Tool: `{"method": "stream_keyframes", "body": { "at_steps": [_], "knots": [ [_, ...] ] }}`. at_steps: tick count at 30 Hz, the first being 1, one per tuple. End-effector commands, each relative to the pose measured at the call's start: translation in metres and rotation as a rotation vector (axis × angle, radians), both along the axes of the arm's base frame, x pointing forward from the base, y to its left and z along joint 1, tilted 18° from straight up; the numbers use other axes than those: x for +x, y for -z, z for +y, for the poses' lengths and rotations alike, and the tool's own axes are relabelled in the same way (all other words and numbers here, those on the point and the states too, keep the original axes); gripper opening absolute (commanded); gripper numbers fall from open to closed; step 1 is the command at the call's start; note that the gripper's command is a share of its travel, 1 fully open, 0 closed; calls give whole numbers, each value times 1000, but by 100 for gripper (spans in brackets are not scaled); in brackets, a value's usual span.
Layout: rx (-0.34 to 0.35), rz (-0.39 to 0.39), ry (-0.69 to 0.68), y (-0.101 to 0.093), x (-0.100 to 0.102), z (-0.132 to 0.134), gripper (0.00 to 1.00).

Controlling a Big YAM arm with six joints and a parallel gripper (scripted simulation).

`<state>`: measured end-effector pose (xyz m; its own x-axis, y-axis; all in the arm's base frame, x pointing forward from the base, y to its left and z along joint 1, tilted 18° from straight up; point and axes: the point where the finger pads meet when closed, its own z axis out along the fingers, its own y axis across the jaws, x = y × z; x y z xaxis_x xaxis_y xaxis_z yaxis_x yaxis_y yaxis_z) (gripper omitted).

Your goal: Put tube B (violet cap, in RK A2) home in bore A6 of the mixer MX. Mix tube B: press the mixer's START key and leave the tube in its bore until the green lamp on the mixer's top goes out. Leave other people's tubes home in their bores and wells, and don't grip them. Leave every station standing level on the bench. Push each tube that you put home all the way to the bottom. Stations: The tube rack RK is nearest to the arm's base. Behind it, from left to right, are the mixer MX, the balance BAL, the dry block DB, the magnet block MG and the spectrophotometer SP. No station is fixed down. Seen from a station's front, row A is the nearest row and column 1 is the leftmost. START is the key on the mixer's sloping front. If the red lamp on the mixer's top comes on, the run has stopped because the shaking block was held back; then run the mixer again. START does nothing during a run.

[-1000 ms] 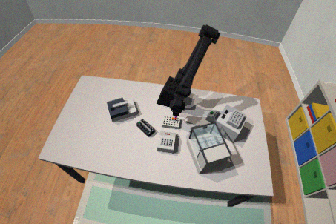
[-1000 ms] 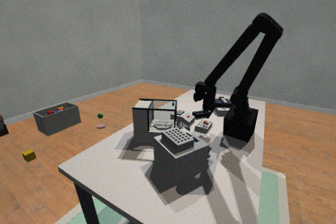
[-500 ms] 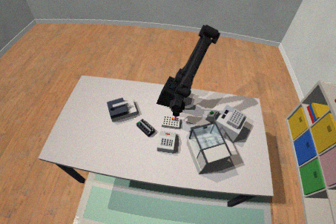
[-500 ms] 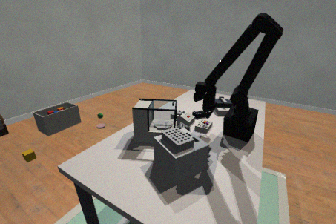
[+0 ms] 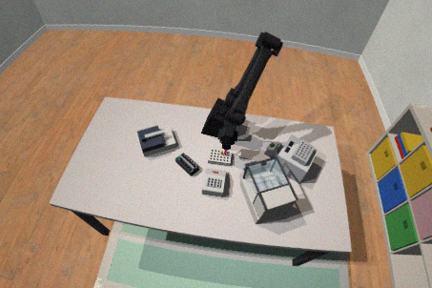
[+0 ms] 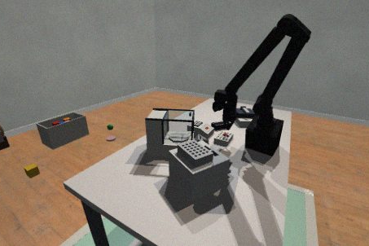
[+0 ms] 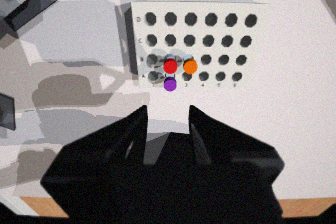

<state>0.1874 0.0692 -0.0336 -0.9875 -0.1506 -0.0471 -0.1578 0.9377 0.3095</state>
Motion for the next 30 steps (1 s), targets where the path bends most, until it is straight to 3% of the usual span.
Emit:
{"method": "stream_keyframes", "body": {
  "at_steps": [1,10,12,15,30],
  "knots": [
    [1,-21,0,-6,13,0,36],
    [1,-32,-2,-5,20,1,36],
    [-1,-4,-2,4,6,4,36],
    [-2,4,-2,8,1,4,36],
    [-2,6,-2,30,0,11,36]
  ]
}}
